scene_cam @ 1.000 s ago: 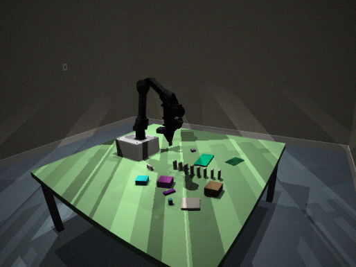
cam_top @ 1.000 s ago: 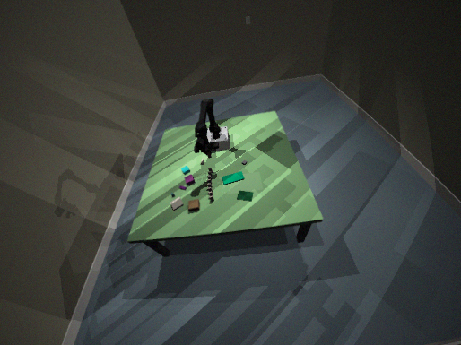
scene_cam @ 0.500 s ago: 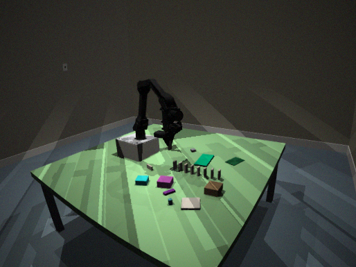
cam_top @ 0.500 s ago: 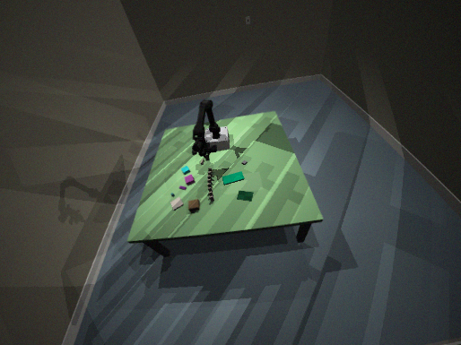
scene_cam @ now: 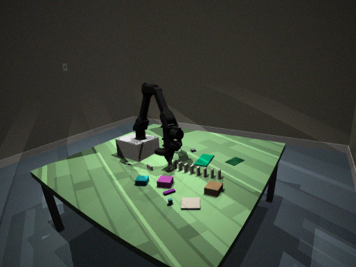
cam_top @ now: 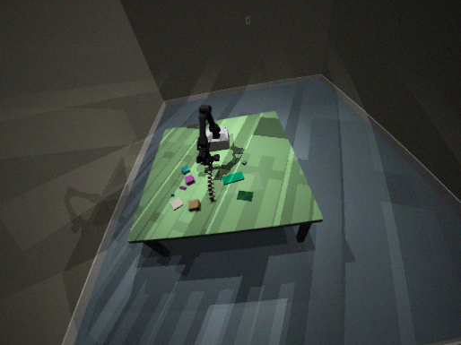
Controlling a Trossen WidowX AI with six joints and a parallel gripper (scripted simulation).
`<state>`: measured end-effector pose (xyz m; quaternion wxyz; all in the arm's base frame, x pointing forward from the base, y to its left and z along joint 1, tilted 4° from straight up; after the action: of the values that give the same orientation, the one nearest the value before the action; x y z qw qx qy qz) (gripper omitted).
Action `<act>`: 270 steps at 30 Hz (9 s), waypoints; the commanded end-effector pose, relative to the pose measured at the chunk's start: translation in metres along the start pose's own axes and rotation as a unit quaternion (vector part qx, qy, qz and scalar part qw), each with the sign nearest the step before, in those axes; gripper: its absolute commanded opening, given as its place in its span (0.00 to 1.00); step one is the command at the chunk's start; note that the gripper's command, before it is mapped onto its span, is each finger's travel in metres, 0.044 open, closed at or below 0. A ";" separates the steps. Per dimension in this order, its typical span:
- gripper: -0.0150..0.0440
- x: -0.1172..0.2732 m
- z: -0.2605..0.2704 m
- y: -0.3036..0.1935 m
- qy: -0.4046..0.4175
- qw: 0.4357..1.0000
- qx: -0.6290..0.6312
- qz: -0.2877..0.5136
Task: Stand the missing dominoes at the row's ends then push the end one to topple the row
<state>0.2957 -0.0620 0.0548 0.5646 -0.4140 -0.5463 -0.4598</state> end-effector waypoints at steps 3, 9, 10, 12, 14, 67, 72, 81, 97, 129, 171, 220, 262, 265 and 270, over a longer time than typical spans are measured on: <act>0.44 -0.010 0.001 -0.002 -0.001 1.000 -0.002 -0.004; 0.44 -0.010 0.001 -0.002 -0.001 1.000 -0.002 -0.004; 0.44 -0.010 0.001 -0.002 -0.001 1.000 -0.002 -0.004; 0.48 -0.010 0.001 -0.002 -0.001 1.000 -0.002 -0.004; 0.57 -0.010 0.001 -0.002 -0.001 1.000 -0.002 -0.004; 1.00 -0.019 -0.074 -0.087 -0.004 0.994 -0.108 0.000; 1.00 -0.022 -0.072 -0.089 -0.004 0.994 -0.108 0.000; 1.00 -0.035 -0.072 -0.089 -0.004 0.994 -0.108 0.000; 0.56 -0.036 -0.072 -0.089 -0.004 0.994 -0.108 0.000; 0.30 0.080 -0.069 -0.091 -0.005 0.994 -0.108 0.000; 0.30 -0.002 -0.176 -0.162 -0.066 0.949 -0.099 -0.291; 0.30 -0.034 -0.105 -0.248 -0.179 0.742 0.002 -0.646; 0.30 -0.094 -0.112 -0.241 -0.192 0.748 0.031 -0.635; 0.30 -0.101 -0.111 -0.240 -0.193 0.748 0.035 -0.634; 0.30 -0.103 -0.111 -0.239 -0.194 0.748 0.035 -0.634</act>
<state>0.0908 -0.2175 -0.0608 0.0401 -0.0314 -0.7920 -0.6084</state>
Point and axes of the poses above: the point midway between the two fingers, 35 mm back from their tips, its own x axis back along the fingers, its own z axis across the jaws, y = z × x, the point moved 9 cm from there along x, back along the fingers, and after that the axes turned 15 degrees about x, right-handed, at the moved point
